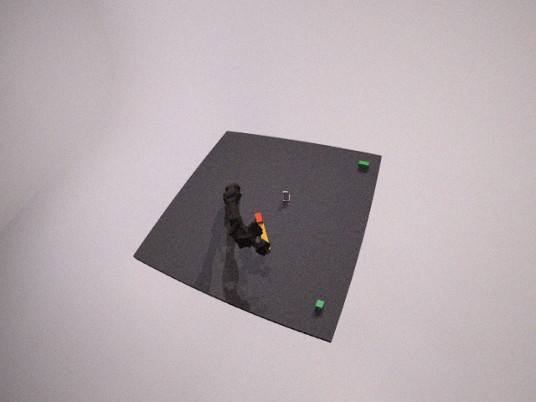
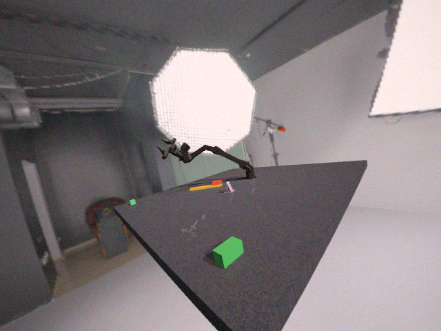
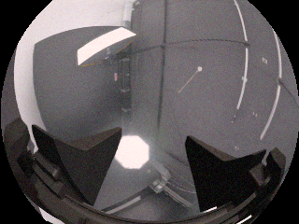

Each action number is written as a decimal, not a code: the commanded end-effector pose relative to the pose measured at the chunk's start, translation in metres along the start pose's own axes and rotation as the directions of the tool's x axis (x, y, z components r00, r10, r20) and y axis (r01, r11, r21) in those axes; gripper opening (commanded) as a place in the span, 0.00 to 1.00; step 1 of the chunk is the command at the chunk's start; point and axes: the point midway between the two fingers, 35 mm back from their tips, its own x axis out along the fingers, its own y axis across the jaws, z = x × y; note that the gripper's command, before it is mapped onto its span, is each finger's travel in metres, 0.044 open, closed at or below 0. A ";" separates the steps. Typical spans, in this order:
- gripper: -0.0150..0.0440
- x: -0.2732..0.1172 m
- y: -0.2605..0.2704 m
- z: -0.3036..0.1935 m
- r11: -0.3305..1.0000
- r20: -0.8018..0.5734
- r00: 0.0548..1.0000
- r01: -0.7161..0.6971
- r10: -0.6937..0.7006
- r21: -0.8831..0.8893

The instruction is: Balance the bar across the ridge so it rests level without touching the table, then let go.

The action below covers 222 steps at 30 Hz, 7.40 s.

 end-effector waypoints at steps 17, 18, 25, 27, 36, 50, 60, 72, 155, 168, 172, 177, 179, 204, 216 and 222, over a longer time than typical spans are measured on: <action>0.79 -0.008 0.076 -0.014 0.829 -0.283 0.875 -0.205 0.394 0.521; 0.79 -0.010 0.080 -0.014 0.814 -0.294 0.862 -0.206 0.414 0.544; 0.79 -0.029 0.106 -0.010 0.699 -0.357 0.753 -0.187 0.553 0.690; 0.79 -0.035 0.113 -0.008 0.666 -0.370 0.716 -0.175 0.591 0.725; 0.79 -0.071 0.140 0.006 0.526 -0.411 0.527 -0.082 0.744 0.847; 0.79 -0.144 0.163 0.041 0.387 -0.406 0.167 0.133 0.899 0.912; 0.79 -0.203 0.161 0.076 0.377 -0.360 -0.113 0.288 0.926 0.880; 0.79 -0.274 0.136 0.123 0.462 -0.273 -0.439 0.413 0.856 0.785; 0.25 -0.374 0.157 0.145 0.578 -0.190 -0.663 0.432 0.724 0.692; 0.25 -0.350 0.134 0.151 0.579 -0.192 -0.663 0.432 0.724 0.691; 0.25 -0.343 0.126 0.153 0.580 -0.192 -0.663 0.432 0.723 0.691; 0.25 -0.335 0.117 0.155 0.580 -0.193 -0.663 0.432 0.723 0.690; 0.25 -0.332 0.113 0.156 0.580 -0.193 -0.663 0.432 0.723 0.690; 0.25 -0.307 0.101 0.199 0.596 -0.191 -0.663 0.461 0.724 0.658; 0.25 -0.303 0.116 0.244 0.612 -0.188 -0.663 0.496 0.725 0.616; 0.25 -0.303 0.122 0.268 0.620 -0.186 -0.663 0.512 0.725 0.594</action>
